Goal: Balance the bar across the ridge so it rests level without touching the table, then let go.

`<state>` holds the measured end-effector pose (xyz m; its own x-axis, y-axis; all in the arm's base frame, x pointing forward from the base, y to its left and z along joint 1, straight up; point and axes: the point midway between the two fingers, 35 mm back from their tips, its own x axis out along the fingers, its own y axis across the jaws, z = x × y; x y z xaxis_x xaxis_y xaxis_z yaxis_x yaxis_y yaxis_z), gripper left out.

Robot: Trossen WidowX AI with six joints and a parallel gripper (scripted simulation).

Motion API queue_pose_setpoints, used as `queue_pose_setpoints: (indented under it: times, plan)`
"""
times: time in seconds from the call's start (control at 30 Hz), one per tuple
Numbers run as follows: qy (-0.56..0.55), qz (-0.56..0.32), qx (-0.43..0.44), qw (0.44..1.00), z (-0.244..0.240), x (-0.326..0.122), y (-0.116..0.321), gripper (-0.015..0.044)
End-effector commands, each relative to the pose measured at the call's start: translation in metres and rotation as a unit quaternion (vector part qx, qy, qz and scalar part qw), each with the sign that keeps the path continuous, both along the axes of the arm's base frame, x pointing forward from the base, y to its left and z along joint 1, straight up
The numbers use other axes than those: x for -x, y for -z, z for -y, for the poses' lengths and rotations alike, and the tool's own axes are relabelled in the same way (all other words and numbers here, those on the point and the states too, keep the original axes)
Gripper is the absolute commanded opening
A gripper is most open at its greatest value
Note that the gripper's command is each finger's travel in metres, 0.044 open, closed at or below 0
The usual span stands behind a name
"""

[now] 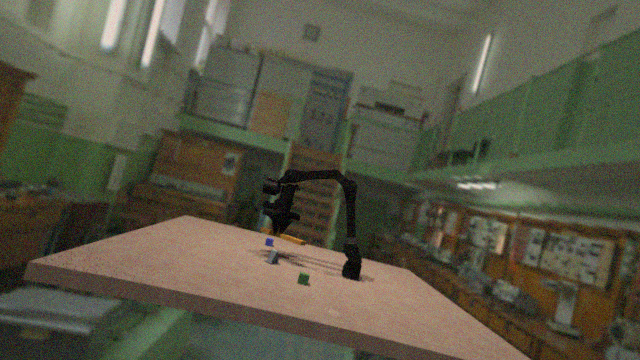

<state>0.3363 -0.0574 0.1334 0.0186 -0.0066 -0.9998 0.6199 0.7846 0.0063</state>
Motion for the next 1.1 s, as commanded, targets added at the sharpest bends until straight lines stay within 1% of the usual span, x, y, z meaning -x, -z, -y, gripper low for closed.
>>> queue_pose_setpoints:
  times: [0.0,0.1,0.27,0.47,0.8,1.07]
  plan:
    - [-0.002,0.004,-0.001,1.000,-0.001,0.001,-0.012,0.0000]
    - [-0.015,0.004,-0.001,1.000,-0.003,0.001,-0.013,0.0000]
    - [-0.111,0.003,0.001,0.994,-0.020,-0.004,-0.014,0.0000]
    - [-0.228,0.003,0.003,0.974,-0.042,-0.009,-0.014,0.0000]
    - [-0.401,0.003,0.005,0.916,-0.079,-0.016,-0.015,0.0000]
    - [-0.512,0.003,0.007,0.859,-0.109,-0.019,-0.016,0.0000]
